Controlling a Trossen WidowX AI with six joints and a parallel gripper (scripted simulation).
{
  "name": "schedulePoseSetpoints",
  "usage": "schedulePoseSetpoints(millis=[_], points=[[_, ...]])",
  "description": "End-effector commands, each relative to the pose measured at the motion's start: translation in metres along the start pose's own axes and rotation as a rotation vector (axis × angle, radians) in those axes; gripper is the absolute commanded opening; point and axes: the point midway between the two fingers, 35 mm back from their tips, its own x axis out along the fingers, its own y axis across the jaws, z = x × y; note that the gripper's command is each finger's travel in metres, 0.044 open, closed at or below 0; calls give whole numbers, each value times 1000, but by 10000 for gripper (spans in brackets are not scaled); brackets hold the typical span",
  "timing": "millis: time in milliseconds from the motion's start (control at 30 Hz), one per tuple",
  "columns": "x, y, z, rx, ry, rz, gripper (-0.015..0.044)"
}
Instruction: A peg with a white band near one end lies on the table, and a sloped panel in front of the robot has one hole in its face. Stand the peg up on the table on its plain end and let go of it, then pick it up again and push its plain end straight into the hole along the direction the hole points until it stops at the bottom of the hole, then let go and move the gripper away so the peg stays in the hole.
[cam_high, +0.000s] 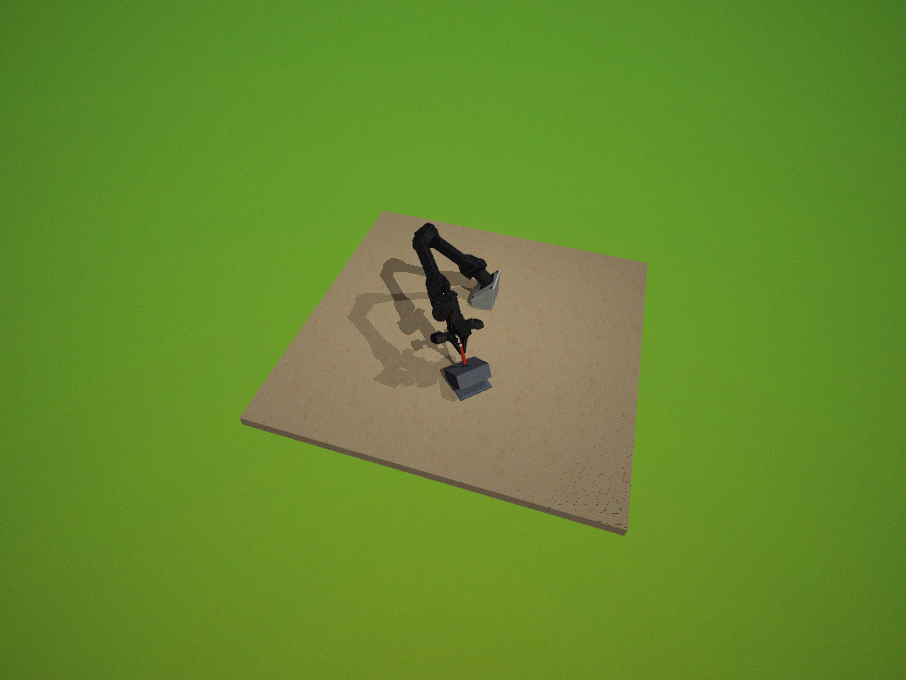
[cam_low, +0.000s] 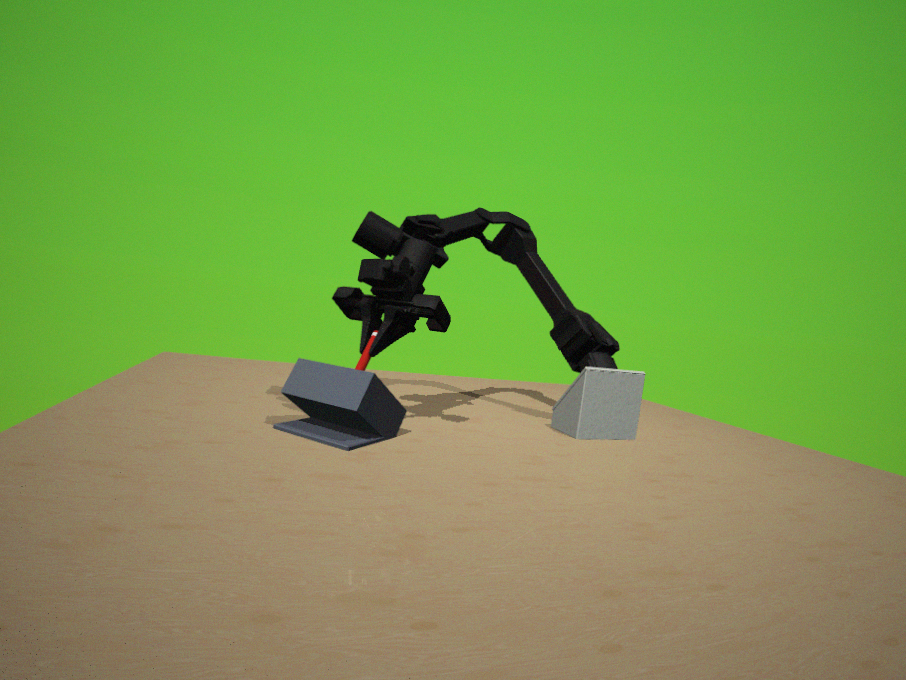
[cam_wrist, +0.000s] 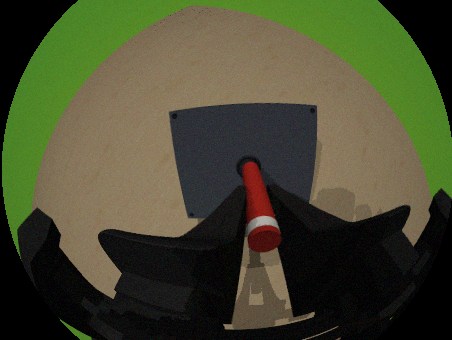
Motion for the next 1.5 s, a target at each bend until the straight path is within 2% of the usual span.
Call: schedulePoseSetpoints(millis=[0, 1467], points=[[2, 1, -2, 2, 2, 1, 0], [14, 3, 0, 2, 2, 0, 0]])
